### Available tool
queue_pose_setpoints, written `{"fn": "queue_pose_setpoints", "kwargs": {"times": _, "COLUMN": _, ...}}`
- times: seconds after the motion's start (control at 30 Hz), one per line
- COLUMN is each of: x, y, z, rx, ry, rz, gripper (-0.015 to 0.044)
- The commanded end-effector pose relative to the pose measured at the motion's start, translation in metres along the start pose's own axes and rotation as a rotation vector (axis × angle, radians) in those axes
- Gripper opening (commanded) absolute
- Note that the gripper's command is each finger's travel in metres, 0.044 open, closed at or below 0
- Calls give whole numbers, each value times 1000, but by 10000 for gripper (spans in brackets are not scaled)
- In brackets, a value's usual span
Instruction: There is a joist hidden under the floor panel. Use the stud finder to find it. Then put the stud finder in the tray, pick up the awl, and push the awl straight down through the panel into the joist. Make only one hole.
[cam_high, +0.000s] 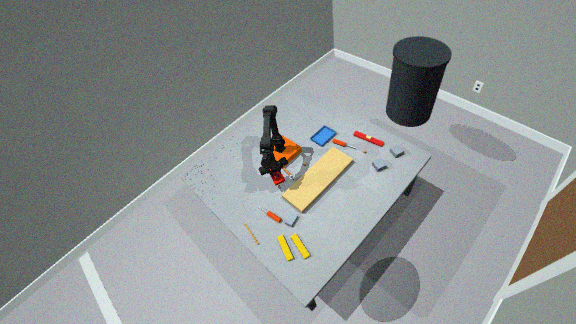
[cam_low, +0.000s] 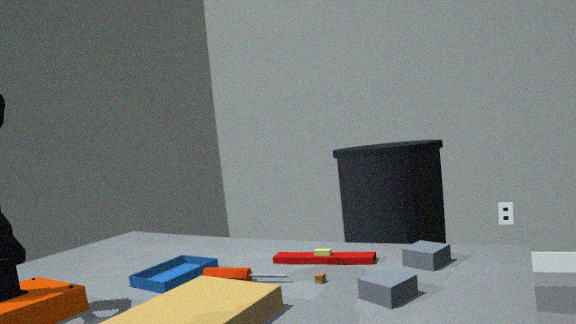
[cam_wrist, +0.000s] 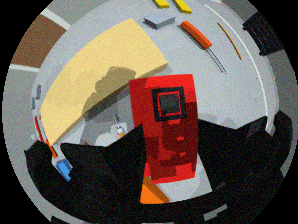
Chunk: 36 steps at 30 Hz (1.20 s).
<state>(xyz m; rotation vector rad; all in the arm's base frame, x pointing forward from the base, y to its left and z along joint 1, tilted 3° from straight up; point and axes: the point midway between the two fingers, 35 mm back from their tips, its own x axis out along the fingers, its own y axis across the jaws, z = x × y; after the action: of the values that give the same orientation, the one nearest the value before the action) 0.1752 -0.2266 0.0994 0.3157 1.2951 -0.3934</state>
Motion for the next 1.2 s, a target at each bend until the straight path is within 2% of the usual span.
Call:
{"fn": "queue_pose_setpoints", "kwargs": {"times": 0.0, "x": -6, "y": 0, "z": 3, "rx": -4, "ry": 0, "rz": -2, "gripper": 0}}
{"fn": "queue_pose_setpoints", "kwargs": {"times": 0.57, "x": -3, "y": 15, "z": 75, "rx": -152, "ry": -6, "rz": 40, "gripper": 0}}
{"fn": "queue_pose_setpoints", "kwargs": {"times": 1.17, "x": 13, "y": 53, "z": 149, "rx": -320, "ry": -12, "rz": 89, "gripper": 0}}
